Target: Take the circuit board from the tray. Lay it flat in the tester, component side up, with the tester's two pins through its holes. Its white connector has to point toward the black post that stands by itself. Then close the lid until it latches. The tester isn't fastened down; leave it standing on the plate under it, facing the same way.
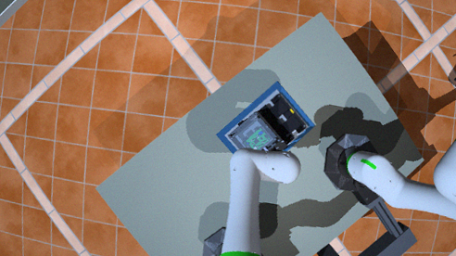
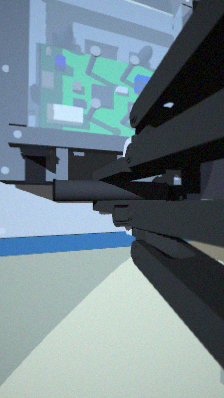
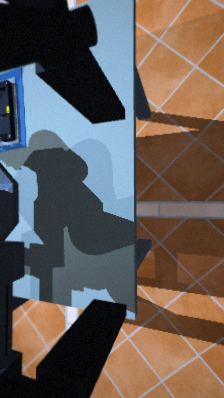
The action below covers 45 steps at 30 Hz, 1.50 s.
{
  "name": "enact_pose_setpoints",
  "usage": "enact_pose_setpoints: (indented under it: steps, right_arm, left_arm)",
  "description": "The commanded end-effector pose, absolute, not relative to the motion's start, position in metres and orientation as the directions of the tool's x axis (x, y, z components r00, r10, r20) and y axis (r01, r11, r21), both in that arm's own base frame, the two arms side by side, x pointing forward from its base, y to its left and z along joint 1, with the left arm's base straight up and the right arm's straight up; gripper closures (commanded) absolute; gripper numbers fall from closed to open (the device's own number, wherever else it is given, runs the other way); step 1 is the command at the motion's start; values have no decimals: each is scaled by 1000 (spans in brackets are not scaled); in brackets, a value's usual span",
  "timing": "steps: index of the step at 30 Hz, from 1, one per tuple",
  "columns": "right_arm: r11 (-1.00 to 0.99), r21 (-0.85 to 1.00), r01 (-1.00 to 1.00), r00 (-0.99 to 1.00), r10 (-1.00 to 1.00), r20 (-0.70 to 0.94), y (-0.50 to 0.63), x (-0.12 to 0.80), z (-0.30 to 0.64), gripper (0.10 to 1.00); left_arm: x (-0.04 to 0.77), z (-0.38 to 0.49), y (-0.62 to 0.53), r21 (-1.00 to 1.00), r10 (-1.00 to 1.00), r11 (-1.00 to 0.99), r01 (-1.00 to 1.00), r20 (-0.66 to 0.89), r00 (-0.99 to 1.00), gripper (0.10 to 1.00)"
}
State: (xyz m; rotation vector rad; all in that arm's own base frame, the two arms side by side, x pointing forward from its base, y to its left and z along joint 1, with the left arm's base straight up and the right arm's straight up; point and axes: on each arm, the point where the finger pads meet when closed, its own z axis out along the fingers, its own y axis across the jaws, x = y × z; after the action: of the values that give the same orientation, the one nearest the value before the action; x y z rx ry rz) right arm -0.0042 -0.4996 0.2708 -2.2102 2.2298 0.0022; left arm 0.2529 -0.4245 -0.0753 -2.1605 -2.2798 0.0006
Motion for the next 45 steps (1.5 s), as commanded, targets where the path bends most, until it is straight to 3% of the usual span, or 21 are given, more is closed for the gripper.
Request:
enact_pose_setpoints:
  steps: [1,34,35,45]
  right_arm:
    - [9,0,-1000,-9,-1000,0,-500,-4,272,98]
    - [9,0,-1000,-9,-1000,0,-500,-4,272,98]
    - [9,0,-1000,-9,-1000,0,-500,-4,272,98]
    - [9,0,-1000,-9,-1000,0,-500,-4,272,98]
  left_arm:
    - [254,-75,-425,1,999,54,999,-1,-54,999]
    - [254,-76,-425,1,999,54,999,-1,-54,999]
    - [254,-76,-425,1,999,54,999,-1,-54,819]
    - [254,-76,-425,1,999,54,999,-1,-54,819]
